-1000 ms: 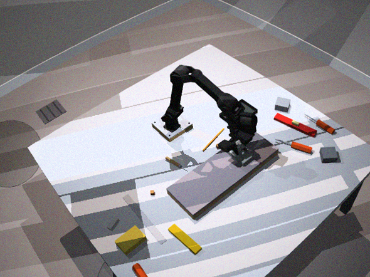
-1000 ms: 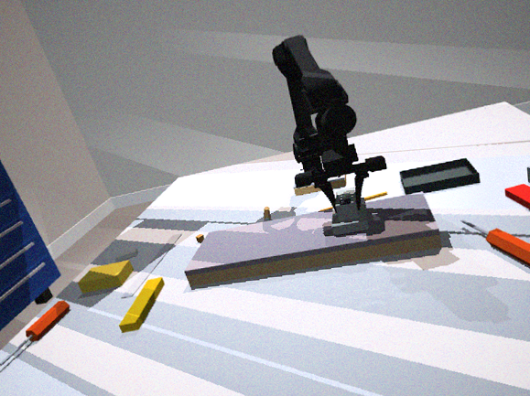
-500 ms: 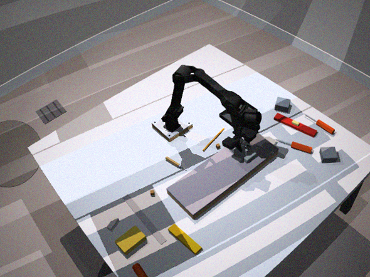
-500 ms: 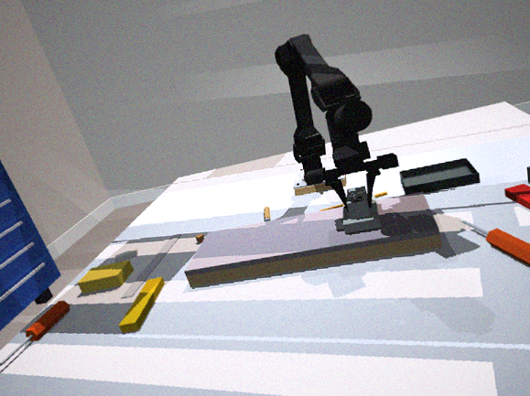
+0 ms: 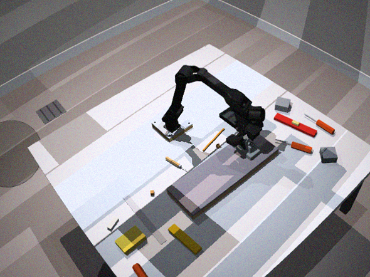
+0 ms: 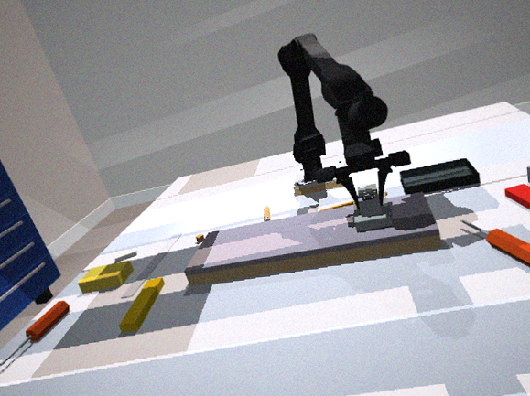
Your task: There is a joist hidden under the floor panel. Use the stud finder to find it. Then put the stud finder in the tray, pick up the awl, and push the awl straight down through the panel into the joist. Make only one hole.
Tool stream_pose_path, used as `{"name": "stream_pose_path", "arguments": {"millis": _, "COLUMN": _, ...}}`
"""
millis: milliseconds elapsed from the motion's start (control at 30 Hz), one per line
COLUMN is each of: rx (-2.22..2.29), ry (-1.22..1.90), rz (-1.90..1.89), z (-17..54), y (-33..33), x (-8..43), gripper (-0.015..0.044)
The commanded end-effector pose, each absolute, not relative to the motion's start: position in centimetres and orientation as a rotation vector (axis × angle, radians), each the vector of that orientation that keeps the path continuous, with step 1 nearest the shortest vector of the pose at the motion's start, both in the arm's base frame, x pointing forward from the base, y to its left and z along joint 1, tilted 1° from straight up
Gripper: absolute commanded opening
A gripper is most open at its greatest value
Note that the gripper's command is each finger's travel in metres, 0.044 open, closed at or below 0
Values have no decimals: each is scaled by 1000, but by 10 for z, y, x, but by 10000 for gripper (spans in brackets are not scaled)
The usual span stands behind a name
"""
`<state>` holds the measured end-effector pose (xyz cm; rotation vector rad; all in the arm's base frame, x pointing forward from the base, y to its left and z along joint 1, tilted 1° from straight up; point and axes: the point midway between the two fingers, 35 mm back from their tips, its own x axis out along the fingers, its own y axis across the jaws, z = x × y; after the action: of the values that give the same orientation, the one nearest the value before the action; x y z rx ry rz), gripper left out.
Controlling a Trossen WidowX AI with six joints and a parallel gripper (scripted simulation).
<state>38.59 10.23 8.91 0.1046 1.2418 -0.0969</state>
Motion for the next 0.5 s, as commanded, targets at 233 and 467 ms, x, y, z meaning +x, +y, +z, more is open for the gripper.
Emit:
{"name": "stream_pose_path", "arguments": {"millis": 233, "rx": 105, "ry": 1243, "rz": -96, "z": 89, "y": 120, "x": 388, "gripper": 0}}
{"name": "stream_pose_path", "arguments": {"millis": 467, "rx": 106, "ry": 1243, "rz": -95, "z": 90, "y": 131, "x": 390, "gripper": 0}}
